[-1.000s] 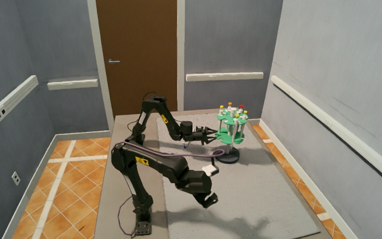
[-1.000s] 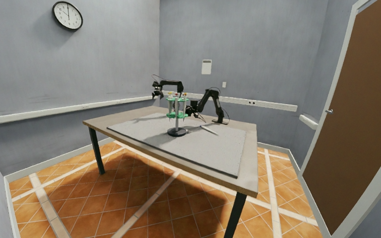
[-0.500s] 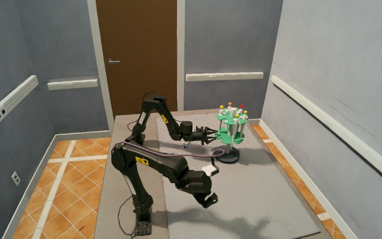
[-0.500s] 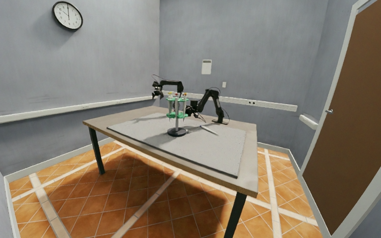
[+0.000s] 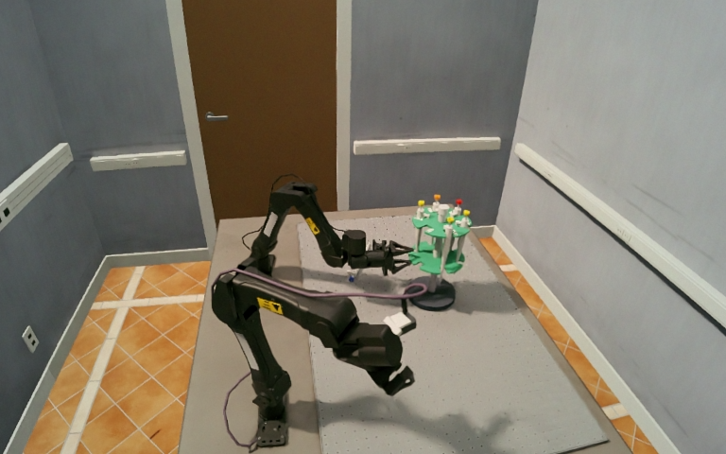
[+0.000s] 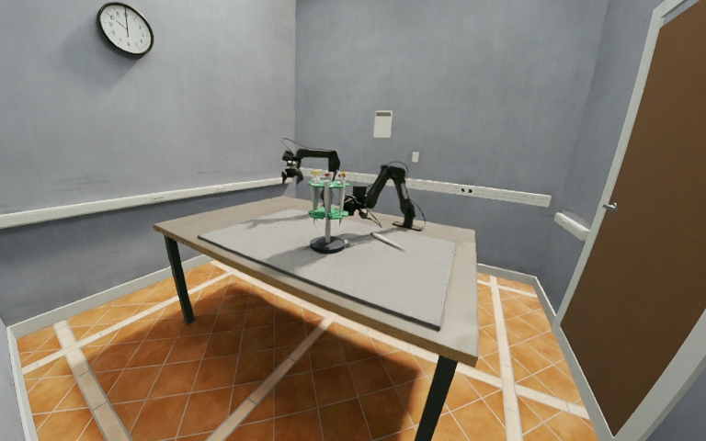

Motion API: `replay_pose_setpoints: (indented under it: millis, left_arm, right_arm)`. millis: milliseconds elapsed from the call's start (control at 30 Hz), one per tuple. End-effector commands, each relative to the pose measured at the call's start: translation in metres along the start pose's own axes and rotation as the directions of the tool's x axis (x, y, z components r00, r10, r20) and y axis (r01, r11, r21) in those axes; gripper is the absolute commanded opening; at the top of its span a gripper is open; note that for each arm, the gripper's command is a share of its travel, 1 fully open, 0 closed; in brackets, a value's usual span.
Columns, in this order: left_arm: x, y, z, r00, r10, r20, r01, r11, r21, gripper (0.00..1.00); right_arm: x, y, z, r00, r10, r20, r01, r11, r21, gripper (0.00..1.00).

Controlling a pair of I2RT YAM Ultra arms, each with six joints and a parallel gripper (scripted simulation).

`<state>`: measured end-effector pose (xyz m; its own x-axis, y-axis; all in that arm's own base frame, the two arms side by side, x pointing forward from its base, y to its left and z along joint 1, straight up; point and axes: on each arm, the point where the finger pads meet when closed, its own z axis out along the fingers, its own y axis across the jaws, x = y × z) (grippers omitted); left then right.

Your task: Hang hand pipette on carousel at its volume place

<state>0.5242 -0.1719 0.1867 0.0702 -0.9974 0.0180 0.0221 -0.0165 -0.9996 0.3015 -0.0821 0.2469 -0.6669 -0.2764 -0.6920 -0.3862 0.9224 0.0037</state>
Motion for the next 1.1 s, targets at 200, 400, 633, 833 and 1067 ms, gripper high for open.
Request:
replay_pose_setpoints:
  millis: [200,400,633,833,1067]
  left_arm:
    - [0.0066,0.0051,0.0036,1.0,0.023,-0.013,-0.023,1.0,-0.018,0.49]
    - [0.0066,0.0051,0.0036,1.0,0.023,-0.013,-0.023,1.0,-0.018,0.49]
    - [0.0066,0.0051,0.0036,1.0,0.023,-0.013,-0.023,1.0,-0.018,0.0]
    - [0.0015,0.0002,0.0008,1.0,0.01,-0.003,-0.01,1.0,-0.007,0.0]
    - [0.0015,0.0002,0.0008,1.0,0.01,-0.003,-0.01,1.0,-0.007,0.0]
  right_arm:
    - [-0.0057,-0.0044,-0.0029,1.0,-0.01,0.028,0.01,1.0,0.007,1.0]
    - [-0.0057,-0.0044,-0.0029,1.0,-0.01,0.028,0.01,1.0,0.007,1.0]
    - [-0.0057,-0.0044,-0.0029,1.0,-0.01,0.028,0.01,1.0,0.007,1.0]
    - [-0.0057,-0.0044,-0.0029,1.0,-0.01,0.028,0.01,1.0,0.007,1.0]
    - [-0.0057,-0.0044,-0.0029,1.0,-0.01,0.028,0.01,1.0,0.007,1.0]
